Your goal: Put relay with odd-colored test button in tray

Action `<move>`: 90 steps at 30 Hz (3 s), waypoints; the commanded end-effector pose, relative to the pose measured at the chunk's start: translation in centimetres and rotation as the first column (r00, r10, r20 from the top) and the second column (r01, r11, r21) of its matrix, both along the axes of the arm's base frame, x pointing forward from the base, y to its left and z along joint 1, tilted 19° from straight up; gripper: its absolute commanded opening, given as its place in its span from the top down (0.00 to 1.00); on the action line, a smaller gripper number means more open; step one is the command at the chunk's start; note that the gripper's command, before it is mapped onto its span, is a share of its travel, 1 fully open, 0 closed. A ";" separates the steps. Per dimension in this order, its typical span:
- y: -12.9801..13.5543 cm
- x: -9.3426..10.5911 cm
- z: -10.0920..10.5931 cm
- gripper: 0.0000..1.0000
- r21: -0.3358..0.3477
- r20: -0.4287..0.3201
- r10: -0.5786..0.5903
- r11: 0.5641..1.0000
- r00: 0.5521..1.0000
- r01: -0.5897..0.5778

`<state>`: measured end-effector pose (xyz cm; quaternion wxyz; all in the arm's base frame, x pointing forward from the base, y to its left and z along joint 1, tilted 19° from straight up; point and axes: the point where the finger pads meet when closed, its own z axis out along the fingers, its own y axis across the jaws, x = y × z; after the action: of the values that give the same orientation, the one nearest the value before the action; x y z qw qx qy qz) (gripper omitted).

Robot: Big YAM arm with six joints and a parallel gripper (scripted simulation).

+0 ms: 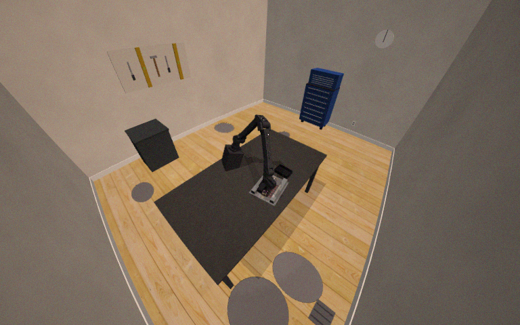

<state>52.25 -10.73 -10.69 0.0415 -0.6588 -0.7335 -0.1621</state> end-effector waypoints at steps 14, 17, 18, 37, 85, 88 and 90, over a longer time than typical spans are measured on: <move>0.3 1.3 1.7 1.00 -0.014 0.028 0.012 1.000 1.000 -0.012; 0.2 1.3 2.0 1.00 -0.016 0.031 0.013 1.000 0.999 -0.012; 0.1 1.3 2.1 1.00 -0.016 0.032 0.013 1.000 0.999 -0.012; -1.2 0.7 3.1 1.00 -0.016 0.035 0.001 1.000 0.999 0.000; -2.2 0.6 4.3 1.00 -0.013 0.030 -0.011 1.000 0.999 0.012; -2.2 0.7 4.5 1.00 -0.015 0.034 -0.011 1.000 0.999 0.012; -2.3 0.8 4.6 1.00 -0.016 0.037 -0.011 1.000 0.999 0.012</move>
<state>51.84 -11.05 -8.09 0.0430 -0.6562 -0.7361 -0.1603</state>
